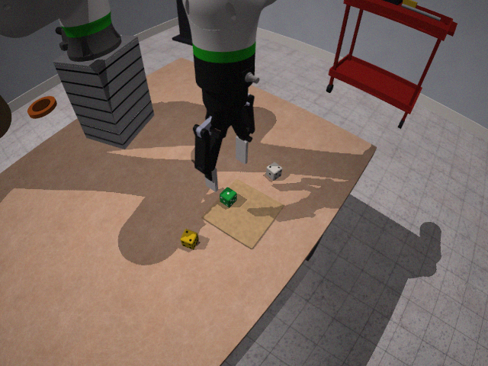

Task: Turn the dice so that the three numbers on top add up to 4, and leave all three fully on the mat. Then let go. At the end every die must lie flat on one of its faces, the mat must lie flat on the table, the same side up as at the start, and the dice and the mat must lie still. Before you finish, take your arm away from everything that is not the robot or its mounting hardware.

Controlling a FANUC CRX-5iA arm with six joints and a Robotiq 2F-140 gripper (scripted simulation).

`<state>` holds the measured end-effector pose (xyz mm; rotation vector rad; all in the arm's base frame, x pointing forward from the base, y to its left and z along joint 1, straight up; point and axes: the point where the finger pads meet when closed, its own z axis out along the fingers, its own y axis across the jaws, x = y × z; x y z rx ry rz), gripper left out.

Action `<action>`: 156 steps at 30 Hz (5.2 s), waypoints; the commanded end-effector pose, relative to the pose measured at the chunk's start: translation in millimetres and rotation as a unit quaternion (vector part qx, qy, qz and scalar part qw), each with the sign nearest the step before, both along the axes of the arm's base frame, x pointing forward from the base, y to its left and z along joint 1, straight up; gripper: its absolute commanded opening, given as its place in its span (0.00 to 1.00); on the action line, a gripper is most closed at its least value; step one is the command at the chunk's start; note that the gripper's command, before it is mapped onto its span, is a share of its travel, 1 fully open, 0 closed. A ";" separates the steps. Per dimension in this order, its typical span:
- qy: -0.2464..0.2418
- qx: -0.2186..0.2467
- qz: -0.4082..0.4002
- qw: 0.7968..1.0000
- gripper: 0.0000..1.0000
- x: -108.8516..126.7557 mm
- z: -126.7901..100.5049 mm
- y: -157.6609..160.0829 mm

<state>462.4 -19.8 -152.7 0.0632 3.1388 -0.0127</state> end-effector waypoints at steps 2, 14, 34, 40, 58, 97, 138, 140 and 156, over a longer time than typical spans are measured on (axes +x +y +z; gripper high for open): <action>0.000 0.000 0.000 1.000 1.00 0.2 0.2 0.0; 0.000 0.000 0.000 1.000 1.00 0.2 0.2 0.0; -0.002 0.001 -0.247 0.969 1.00 16.1 -1.7 36.3; -0.003 0.001 -0.299 0.954 1.00 19.2 -2.1 44.4; -0.005 0.001 -0.572 0.820 1.00 33.5 -4.7 91.7; -0.006 0.002 -0.769 0.639 0.28 42.1 -7.2 135.3; -0.006 0.002 -0.769 0.639 0.28 42.1 -18.4 135.4; -0.006 0.002 -0.769 0.639 0.28 42.1 -19.7 135.4; -0.006 0.002 -0.769 0.639 0.28 42.1 -43.0 135.5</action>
